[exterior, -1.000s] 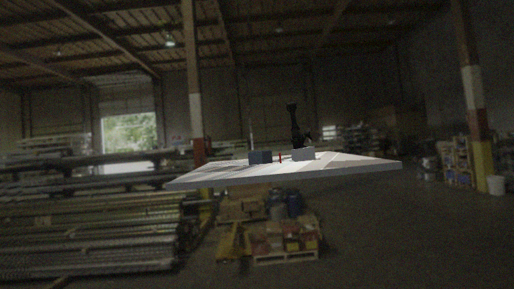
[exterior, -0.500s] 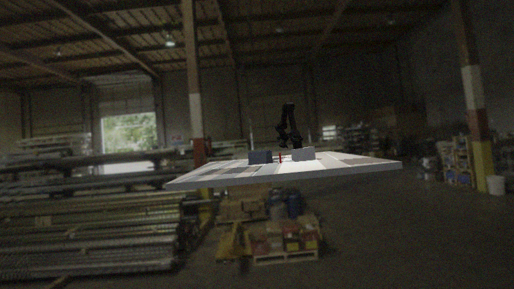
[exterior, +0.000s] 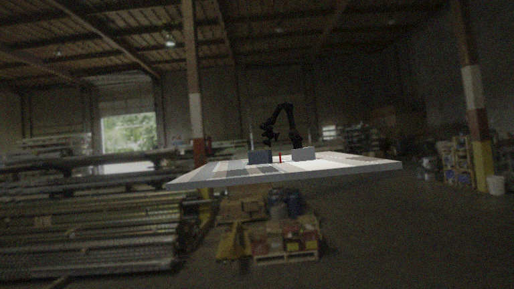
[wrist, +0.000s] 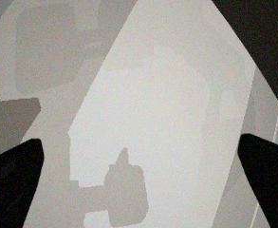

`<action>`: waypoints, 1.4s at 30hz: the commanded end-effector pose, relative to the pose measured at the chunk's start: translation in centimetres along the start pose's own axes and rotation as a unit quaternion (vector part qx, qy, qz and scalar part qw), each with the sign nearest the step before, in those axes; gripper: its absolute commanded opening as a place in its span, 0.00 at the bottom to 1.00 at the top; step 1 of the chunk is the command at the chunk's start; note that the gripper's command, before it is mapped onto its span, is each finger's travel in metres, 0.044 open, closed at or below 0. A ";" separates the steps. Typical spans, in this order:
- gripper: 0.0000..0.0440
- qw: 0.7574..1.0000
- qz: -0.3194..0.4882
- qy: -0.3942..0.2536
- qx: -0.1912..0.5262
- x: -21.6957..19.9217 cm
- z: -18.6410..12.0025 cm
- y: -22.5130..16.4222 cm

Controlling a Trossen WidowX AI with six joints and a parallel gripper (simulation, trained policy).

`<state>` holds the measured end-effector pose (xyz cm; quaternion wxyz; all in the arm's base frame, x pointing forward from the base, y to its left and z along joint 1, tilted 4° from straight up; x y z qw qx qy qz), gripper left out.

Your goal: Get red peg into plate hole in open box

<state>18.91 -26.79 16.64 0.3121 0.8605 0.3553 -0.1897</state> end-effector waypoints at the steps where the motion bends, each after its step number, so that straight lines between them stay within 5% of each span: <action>1: 1.00 0.999 -0.006 0.040 -0.014 2.7 -2.9 1.2; 12: 1.00 0.990 -0.025 0.138 -0.017 9.4 -10.9 1.2; 24: 1.00 0.975 -0.043 0.217 0.028 14.7 -19.1 -3.1; 42: 1.00 0.963 -0.054 0.217 0.150 17.4 -26.6 -13.2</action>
Point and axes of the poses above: the point midway between the two fingers, 35 mm back from their tips, its own z axis out along the fingers, its own x axis across the jaws, y = z × x, the point moved 8 cm from there along -z, back along the fingers, and after that the axes turned 5 degrees about -z, right-handed, at the moved point
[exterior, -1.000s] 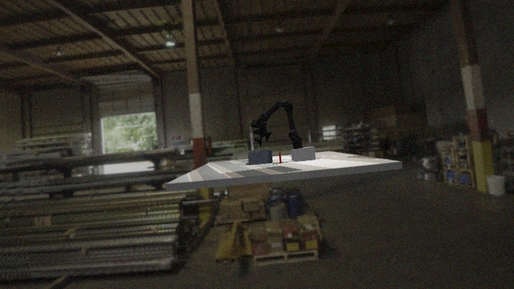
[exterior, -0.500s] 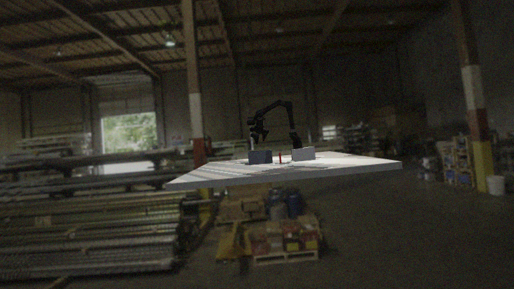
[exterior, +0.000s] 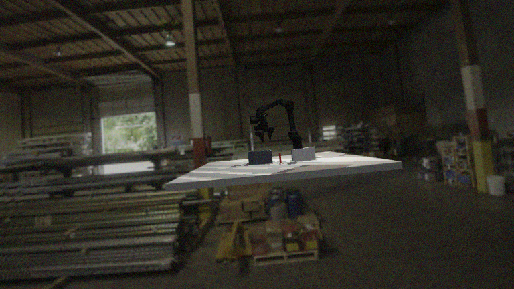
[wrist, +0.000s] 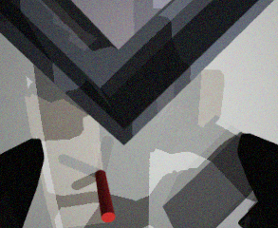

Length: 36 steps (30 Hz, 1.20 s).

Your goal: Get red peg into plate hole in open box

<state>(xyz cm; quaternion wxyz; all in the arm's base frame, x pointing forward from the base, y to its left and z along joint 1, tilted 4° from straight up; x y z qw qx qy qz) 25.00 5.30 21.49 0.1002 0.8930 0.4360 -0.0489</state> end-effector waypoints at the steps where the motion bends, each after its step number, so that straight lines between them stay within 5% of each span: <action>1: 1.00 0.999 0.008 -0.013 0.029 0.8 -0.2 -2.6; 15: 1.00 0.995 0.016 -0.070 0.073 2.3 0.6 -8.8; 36: 1.00 0.995 -0.007 -0.066 0.071 4.6 6.4 -11.0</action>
Point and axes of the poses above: the point midway between the two fingers, 35 mm back from their tips, its own z axis out along the fingers, its own x axis across the jaws, y = z × x, the point moved 8 cm from there along -z, back along the fingers, and after that the axes turned 5 degrees about -z, right-handed, at the moved point
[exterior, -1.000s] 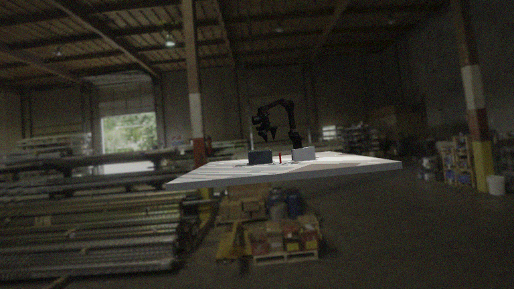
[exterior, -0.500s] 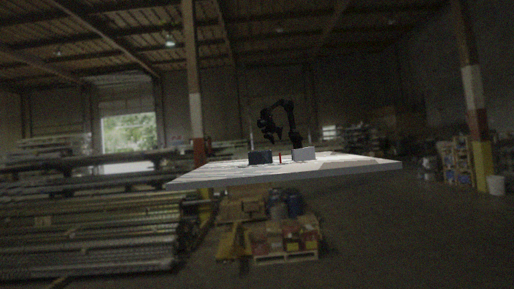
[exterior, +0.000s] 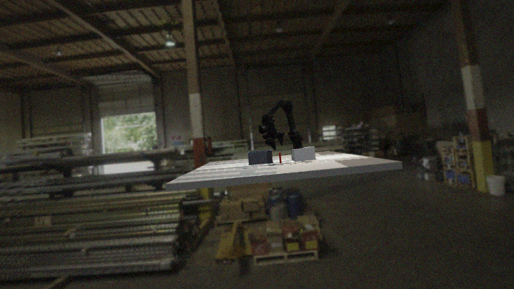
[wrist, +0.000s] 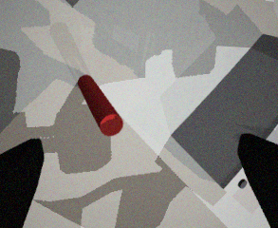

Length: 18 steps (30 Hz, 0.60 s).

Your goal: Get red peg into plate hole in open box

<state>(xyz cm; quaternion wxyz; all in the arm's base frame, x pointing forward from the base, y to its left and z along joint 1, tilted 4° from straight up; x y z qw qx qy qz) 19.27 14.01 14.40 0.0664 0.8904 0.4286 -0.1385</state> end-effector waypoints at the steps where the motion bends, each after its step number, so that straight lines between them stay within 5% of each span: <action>1: 1.00 1.000 -0.002 0.002 0.001 0.5 1.7 -0.1; 18: 0.95 1.000 0.002 0.022 -0.020 2.0 7.6 0.1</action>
Point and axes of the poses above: the point midway between the two fingers, 35 mm back from their tips, its own z axis out along the fingers, its own x axis across the jaws, y = z × x, the point moved 8 cm from there along -z, back along the fingers, and after that the axes turned 5 degrees about -z, right-handed, at the moved point
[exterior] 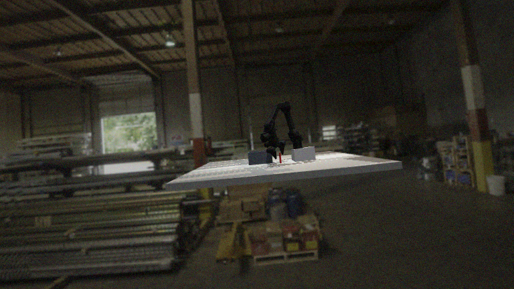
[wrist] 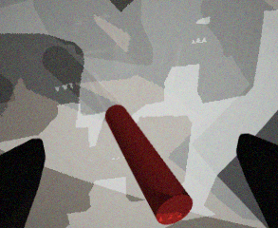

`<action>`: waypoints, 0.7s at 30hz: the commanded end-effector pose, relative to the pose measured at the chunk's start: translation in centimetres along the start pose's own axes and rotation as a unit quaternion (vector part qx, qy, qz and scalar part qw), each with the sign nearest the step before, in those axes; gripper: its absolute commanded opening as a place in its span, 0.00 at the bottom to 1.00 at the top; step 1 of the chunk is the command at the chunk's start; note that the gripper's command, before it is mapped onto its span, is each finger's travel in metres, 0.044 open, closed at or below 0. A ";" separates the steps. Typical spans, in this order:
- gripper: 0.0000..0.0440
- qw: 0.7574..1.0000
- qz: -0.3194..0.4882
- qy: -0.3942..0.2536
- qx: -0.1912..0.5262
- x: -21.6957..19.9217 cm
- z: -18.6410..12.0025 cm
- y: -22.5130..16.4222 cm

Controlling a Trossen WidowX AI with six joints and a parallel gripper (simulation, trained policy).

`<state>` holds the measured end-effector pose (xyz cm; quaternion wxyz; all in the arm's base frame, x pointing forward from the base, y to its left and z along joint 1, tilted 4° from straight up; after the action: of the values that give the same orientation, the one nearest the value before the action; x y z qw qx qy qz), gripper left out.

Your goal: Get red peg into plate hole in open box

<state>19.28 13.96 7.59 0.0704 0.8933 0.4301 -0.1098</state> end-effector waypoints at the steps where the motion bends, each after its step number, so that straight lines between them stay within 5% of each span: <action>1: 0.91 1.000 -0.001 -0.002 -0.005 -0.1 1.3 0.0; 16: 0.05 0.999 -0.002 -0.037 0.010 -0.6 4.6 -0.5; 21: 0.00 0.999 -0.010 -0.039 -0.003 -0.5 4.0 -0.2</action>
<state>18.08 12.85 3.52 0.0793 0.8872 0.4301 -0.1467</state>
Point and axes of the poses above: the point midway between the two fingers, 35 mm back from their tips, its own z axis out along the fingers, its own x axis across the jaws, y = z × x, the point moved 8 cm from there along -z, back along the fingers, and after that the axes turned 5 degrees about -z, right-handed, at the moved point
